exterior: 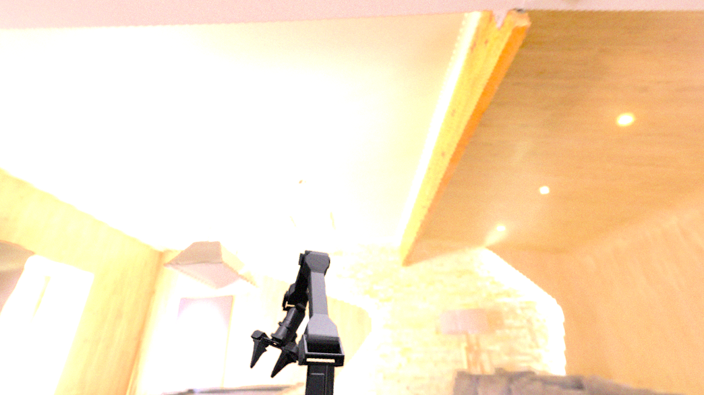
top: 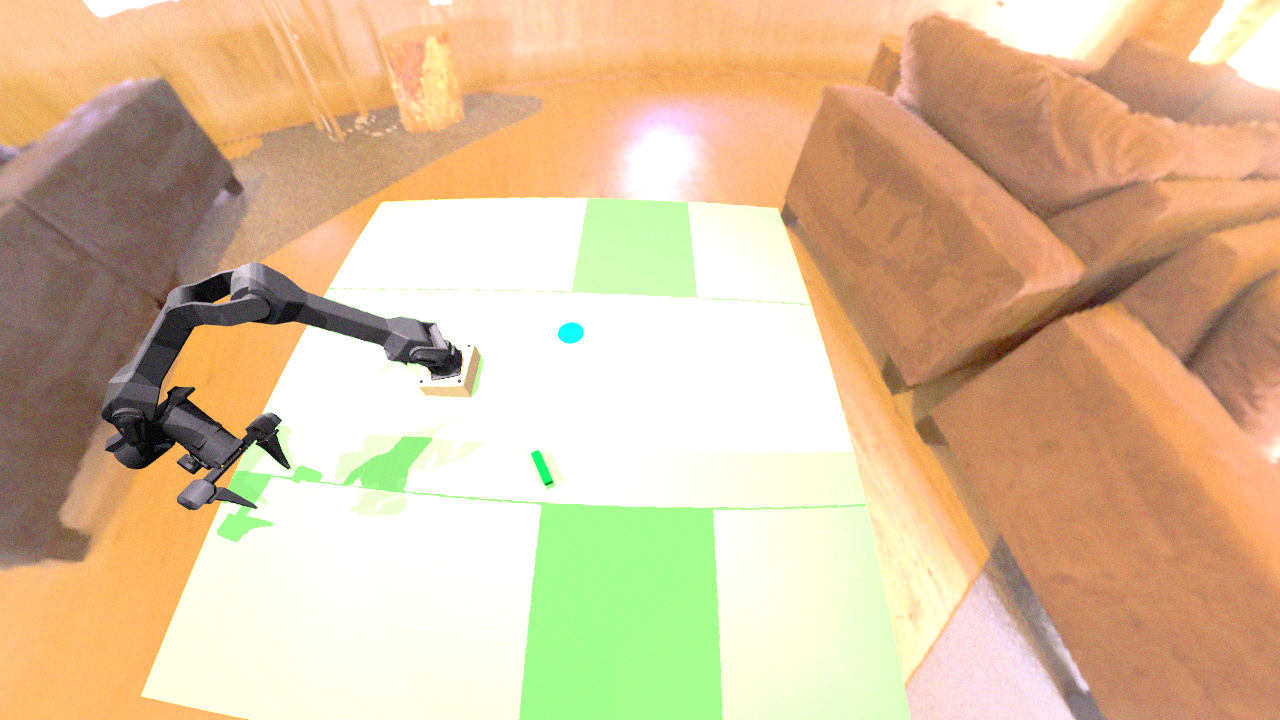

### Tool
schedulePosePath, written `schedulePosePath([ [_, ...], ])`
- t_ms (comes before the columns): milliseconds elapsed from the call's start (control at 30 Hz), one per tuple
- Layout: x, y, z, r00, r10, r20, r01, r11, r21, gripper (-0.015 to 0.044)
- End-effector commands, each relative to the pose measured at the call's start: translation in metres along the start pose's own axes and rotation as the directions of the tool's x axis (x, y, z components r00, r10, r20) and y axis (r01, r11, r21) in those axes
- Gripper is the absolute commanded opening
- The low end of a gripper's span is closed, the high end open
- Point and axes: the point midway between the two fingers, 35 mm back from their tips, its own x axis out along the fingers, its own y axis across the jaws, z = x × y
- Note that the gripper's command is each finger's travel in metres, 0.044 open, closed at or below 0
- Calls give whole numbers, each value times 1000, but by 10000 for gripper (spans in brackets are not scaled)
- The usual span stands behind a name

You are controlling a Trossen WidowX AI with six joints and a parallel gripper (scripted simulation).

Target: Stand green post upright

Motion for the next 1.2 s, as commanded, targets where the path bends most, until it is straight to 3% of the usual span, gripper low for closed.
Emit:
schedulePosePath([
  [0,1,1,-2,1000,-1,-1,1,1000,-8,374],
  [167,33,29,-57,997,-82,-11,77,971,-225,242],
  [467,92,46,-181,958,-282,48,248,732,-635,233],
  [833,137,3,-327,893,-393,219,313,193,-930,233],
  [1167,150,-81,-433,861,-345,375,244,-366,-898,233],
])
